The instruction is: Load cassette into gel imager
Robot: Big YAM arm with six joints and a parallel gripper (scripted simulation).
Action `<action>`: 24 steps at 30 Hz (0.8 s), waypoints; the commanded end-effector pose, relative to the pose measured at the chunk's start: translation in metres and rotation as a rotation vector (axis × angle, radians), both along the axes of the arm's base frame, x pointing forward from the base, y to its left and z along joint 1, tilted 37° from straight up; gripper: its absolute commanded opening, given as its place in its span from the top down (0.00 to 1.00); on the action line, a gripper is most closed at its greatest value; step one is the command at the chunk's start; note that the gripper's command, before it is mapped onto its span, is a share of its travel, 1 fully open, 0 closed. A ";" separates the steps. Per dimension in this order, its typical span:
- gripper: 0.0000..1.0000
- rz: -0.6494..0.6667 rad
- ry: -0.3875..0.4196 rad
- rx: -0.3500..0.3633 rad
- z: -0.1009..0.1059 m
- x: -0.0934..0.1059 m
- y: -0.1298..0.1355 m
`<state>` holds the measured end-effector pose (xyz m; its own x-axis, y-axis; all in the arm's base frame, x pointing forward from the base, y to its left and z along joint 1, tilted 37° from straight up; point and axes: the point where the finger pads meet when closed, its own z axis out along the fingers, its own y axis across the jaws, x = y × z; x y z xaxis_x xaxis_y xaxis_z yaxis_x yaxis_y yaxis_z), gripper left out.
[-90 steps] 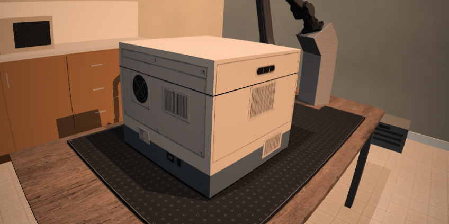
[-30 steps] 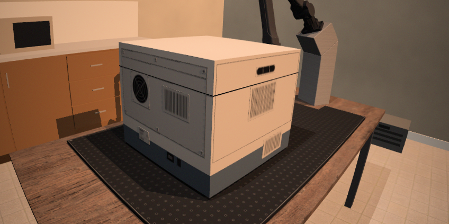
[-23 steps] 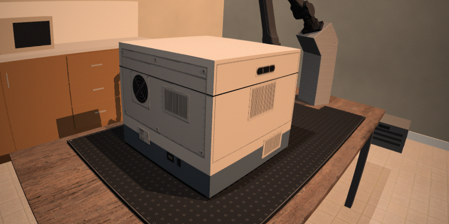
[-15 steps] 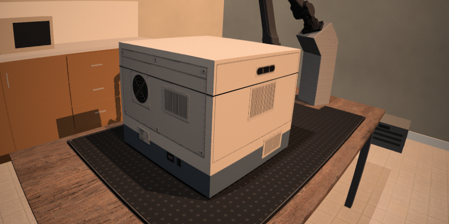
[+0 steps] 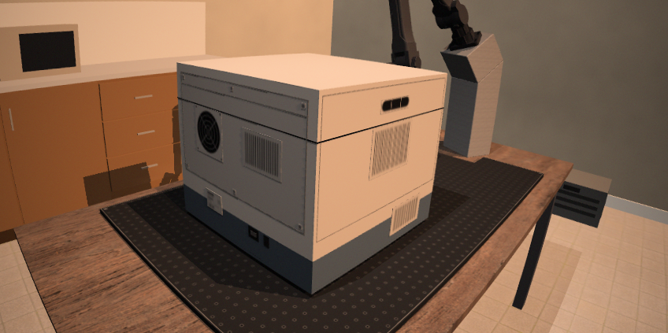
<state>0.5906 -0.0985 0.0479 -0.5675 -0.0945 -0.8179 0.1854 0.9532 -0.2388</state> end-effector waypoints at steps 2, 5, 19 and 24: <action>0.00 -0.001 0.043 0.018 -0.003 -0.016 0.012; 0.00 -0.012 0.085 0.027 -0.007 -0.031 0.014; 0.00 -0.048 0.223 0.050 -0.022 -0.087 0.018; 0.00 -0.049 0.207 0.051 -0.025 -0.107 0.020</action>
